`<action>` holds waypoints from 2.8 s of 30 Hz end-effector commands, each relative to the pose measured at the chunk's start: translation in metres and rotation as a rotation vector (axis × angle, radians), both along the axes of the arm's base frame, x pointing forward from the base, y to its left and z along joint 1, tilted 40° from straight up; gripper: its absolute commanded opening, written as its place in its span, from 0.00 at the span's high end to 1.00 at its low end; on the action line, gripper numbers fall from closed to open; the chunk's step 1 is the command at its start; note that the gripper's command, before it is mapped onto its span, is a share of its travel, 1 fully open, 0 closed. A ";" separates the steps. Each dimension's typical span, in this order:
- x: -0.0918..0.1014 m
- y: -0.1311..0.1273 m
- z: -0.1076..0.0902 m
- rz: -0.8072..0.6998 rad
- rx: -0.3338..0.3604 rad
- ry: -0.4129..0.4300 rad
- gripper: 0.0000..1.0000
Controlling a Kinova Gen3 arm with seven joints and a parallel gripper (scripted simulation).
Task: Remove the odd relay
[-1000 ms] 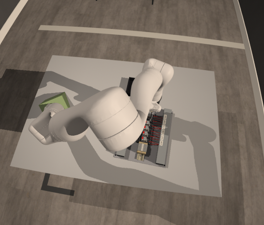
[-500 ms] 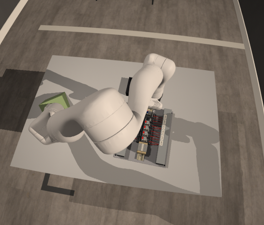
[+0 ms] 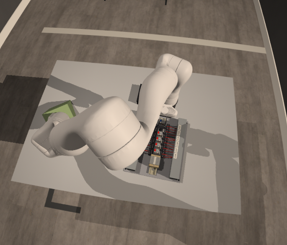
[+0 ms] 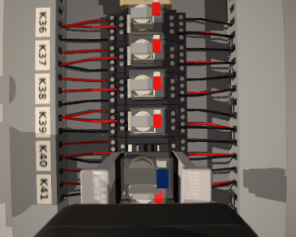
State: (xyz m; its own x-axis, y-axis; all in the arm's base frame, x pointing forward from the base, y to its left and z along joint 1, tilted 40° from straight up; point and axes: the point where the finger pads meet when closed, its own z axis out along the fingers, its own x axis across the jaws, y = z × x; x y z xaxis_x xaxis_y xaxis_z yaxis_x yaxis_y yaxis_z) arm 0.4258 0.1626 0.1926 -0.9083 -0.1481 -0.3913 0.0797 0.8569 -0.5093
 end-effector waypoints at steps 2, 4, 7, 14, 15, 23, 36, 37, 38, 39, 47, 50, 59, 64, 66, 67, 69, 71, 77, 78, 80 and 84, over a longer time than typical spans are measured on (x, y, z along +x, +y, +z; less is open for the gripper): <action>-0.001 0.002 0.003 0.001 0.001 -0.001 1.00; -0.002 0.003 0.004 0.001 0.001 -0.001 1.00; -0.002 0.003 0.005 0.001 0.001 -0.001 1.00; -0.003 0.005 0.006 0.001 0.001 -0.001 1.00; -0.003 0.005 0.006 0.001 0.001 -0.001 1.00; -0.003 0.005 0.007 0.001 0.001 -0.001 1.00; -0.003 0.005 0.007 0.001 0.001 -0.001 1.00; -0.003 0.005 0.007 0.001 0.001 -0.001 1.00; -0.003 0.005 0.007 0.001 0.001 -0.001 1.00; -0.003 0.005 0.007 0.001 0.001 -0.001 1.00; -0.003 0.005 0.007 0.001 0.001 -0.001 1.00; -0.003 0.005 0.007 0.001 0.001 -0.001 1.00; -0.003 0.005 0.006 0.001 0.001 -0.001 1.00; -0.004 0.008 0.004 0.001 0.001 -0.001 1.00; -0.005 0.010 0.002 0.001 0.001 -0.001 1.00; -0.005 0.012 0.001 0.001 0.001 -0.001 1.00; -0.007 0.016 -0.002 0.001 0.001 -0.001 1.00; -0.008 0.021 -0.006 0.001 0.001 -0.001 1.00; -0.013 0.033 -0.017 0.001 0.001 -0.001 1.00; -0.014 0.037 -0.020 0.001 0.001 -0.001 1.00; -0.017 0.045 -0.027 0.001 0.001 -0.001 1.00; -0.023 0.063 -0.041 0.001 0.001 -0.001 1.00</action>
State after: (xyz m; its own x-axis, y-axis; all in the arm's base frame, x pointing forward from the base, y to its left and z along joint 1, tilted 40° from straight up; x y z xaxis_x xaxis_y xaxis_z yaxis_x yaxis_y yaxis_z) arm 0.4067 0.2138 0.1597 -0.9083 -0.1482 -0.3911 0.0793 0.8570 -0.5091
